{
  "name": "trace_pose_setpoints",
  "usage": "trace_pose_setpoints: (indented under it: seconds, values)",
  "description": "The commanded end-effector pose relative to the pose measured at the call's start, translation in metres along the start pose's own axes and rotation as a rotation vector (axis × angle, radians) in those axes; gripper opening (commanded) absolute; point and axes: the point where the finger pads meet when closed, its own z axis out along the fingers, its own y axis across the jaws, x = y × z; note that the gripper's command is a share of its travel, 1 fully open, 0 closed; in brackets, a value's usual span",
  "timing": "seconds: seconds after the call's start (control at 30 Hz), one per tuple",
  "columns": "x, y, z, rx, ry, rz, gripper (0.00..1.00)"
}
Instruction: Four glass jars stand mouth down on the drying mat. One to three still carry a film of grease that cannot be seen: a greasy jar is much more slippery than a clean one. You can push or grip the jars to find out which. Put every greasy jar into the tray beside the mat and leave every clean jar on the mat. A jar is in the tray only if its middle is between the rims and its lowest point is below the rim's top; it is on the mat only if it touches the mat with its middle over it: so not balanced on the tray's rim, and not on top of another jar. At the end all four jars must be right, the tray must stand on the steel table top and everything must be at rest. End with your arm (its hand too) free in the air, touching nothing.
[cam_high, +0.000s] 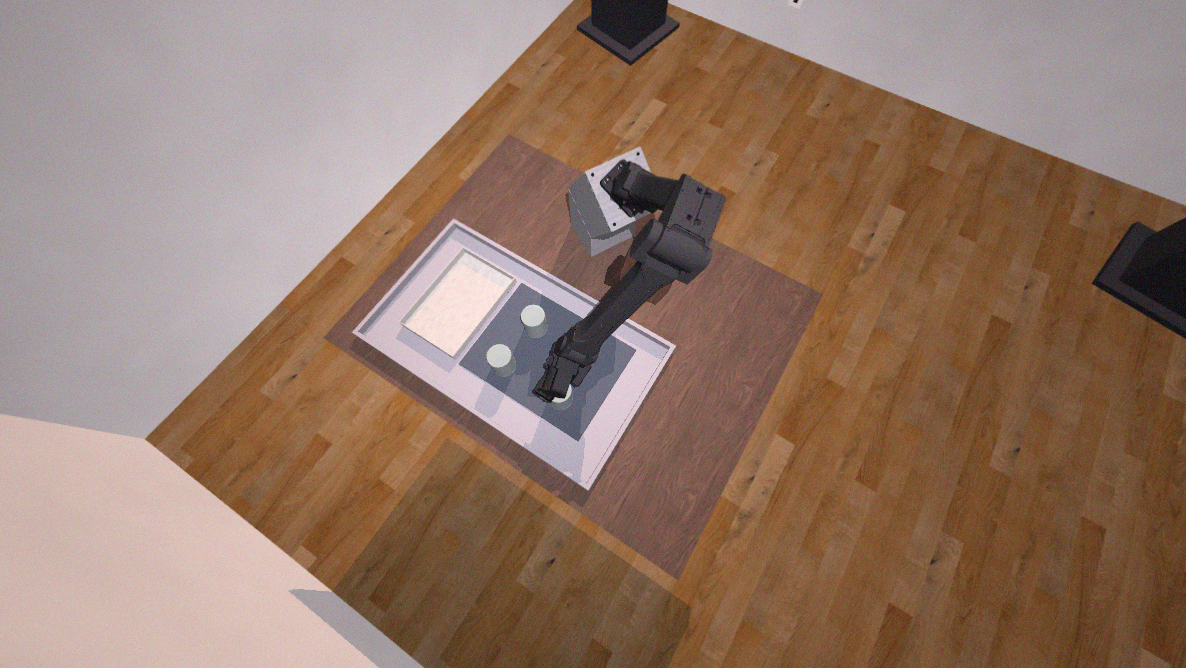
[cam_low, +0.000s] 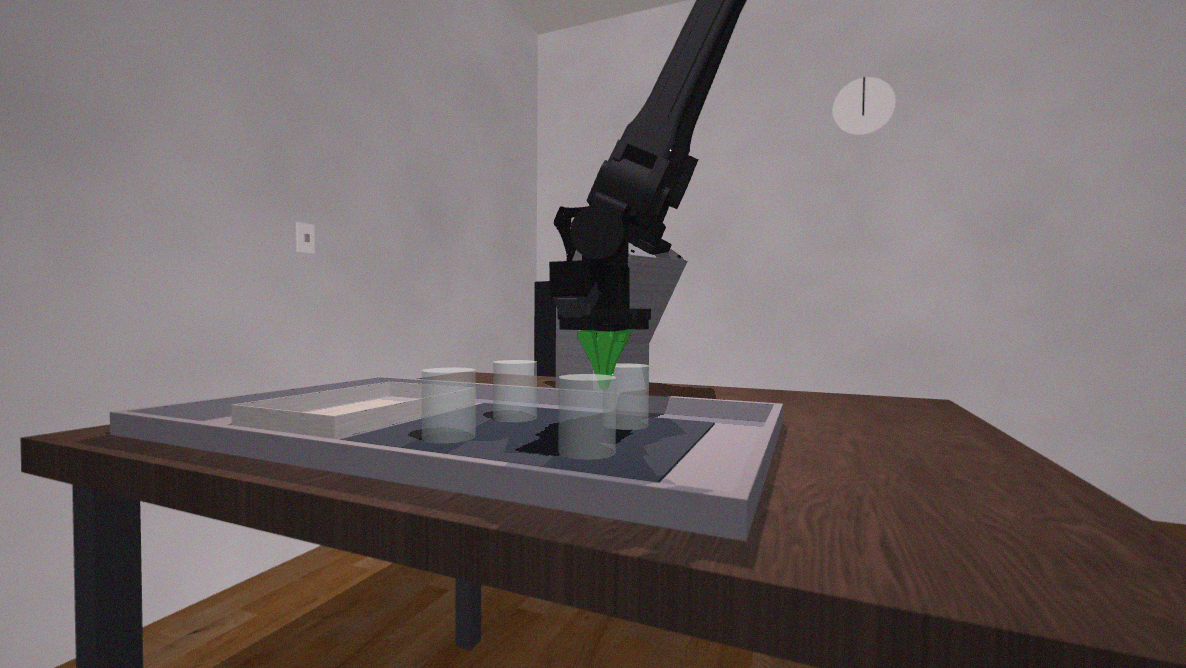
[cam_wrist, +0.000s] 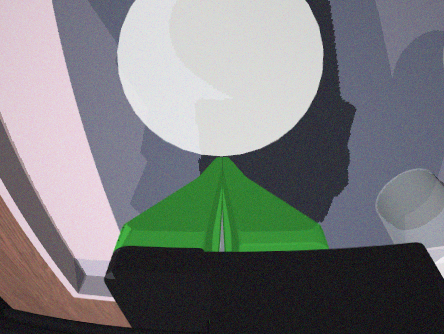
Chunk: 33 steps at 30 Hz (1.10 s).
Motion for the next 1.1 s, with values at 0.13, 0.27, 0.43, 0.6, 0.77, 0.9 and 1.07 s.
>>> trace_pose_setpoints:
  seconds: [0.13, 0.27, 0.43, 0.6, 0.77, 0.9, 1.07]
  values:
    - [-0.004, 0.006, -0.005, -0.005, -0.023, -0.005, 0.00]
    - [-0.004, 0.006, -0.005, -0.005, -0.023, -0.005, 0.00]
    - [-0.004, 0.006, -0.005, -0.005, -0.023, -0.005, 0.00]
    - [-0.004, 0.006, -0.005, -0.005, -0.023, -0.005, 0.00]
    - [-0.004, 0.006, -0.005, -0.005, -0.023, -0.005, 0.00]
    - [-0.004, 0.006, -0.021, -0.005, -0.023, -0.005, 0.00]
    - [-0.003, 0.006, -0.044, -0.005, -0.023, -0.005, 0.00]
